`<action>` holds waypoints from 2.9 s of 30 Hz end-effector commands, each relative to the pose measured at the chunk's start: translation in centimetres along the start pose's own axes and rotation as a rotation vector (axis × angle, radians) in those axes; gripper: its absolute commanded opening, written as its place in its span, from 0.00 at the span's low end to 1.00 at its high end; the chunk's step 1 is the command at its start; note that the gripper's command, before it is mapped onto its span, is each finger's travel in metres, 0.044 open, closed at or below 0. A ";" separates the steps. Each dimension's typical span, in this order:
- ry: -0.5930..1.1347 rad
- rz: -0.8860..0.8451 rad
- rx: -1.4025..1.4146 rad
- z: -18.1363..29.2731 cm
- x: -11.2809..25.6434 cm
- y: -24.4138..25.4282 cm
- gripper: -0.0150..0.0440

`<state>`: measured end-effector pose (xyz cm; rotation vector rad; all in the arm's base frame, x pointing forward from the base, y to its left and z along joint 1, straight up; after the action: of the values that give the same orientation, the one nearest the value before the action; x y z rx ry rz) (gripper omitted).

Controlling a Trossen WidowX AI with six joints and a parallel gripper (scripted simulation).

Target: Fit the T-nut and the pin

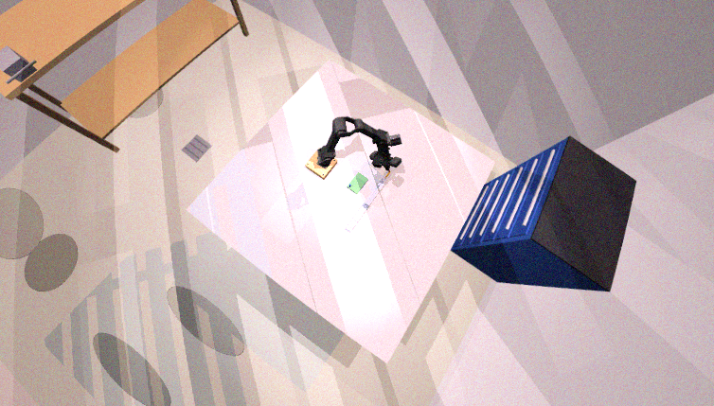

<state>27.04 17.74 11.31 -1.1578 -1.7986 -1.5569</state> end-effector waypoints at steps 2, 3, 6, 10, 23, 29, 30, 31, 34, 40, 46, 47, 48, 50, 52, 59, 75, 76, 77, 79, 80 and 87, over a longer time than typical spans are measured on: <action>0.002 0.016 0.007 0.0 -0.1 0.2 0.00; 0.002 0.018 0.008 0.0 -0.1 0.3 0.00; 0.003 0.027 0.009 0.0 -0.1 0.4 0.00; 0.004 0.037 0.012 0.0 -0.1 0.5 0.00; 0.007 0.070 0.019 0.0 -0.2 1.0 0.00; 0.009 0.080 0.022 -0.1 -0.2 1.1 0.00; 0.009 0.082 0.022 -0.1 -0.2 1.1 0.00; 0.009 0.085 0.023 -0.1 -0.2 1.2 0.00; 0.010 0.092 0.024 -0.1 -0.2 1.3 0.00; 0.011 0.102 0.027 -0.1 -0.3 1.4 0.00; 0.014 0.115 0.030 -0.1 -0.3 1.6 0.00; 0.014 0.118 0.030 -0.1 -0.3 1.7 0.00; 0.015 0.121 0.031 -0.1 -0.3 1.7 0.00; 0.016 0.126 0.032 -0.1 -0.3 1.8 0.00; 0.016 0.131 0.033 -0.1 -0.3 1.9 0.00; 0.019 0.148 0.037 -0.2 -0.4 2.1 0.00; 0.024 0.185 0.046 -0.2 -0.5 2.7 0.00; 0.024 0.188 0.046 -0.2 -0.5 2.8 0.00; 0.024 0.190 0.047 -0.2 -0.5 2.8 0.00; 0.025 0.195 0.048 -0.2 -0.5 2.9 0.00; 0.025 0.197 0.048 -0.2 -0.6 2.9 0.00; 0.027 0.213 0.052 -0.2 -0.6 3.1 0.00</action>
<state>29.79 17.30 12.68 -1.2493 -1.6364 -1.4013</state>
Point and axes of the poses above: the point midway between the two fingers, 35 mm back from their tips, its own x axis back along the fingers, its own y axis across the jaws, z = x × y, the point moved 10 cm from there along x, back along the fingers, and after that the axes turned 6 degrees about x, right-handed, at the moved point
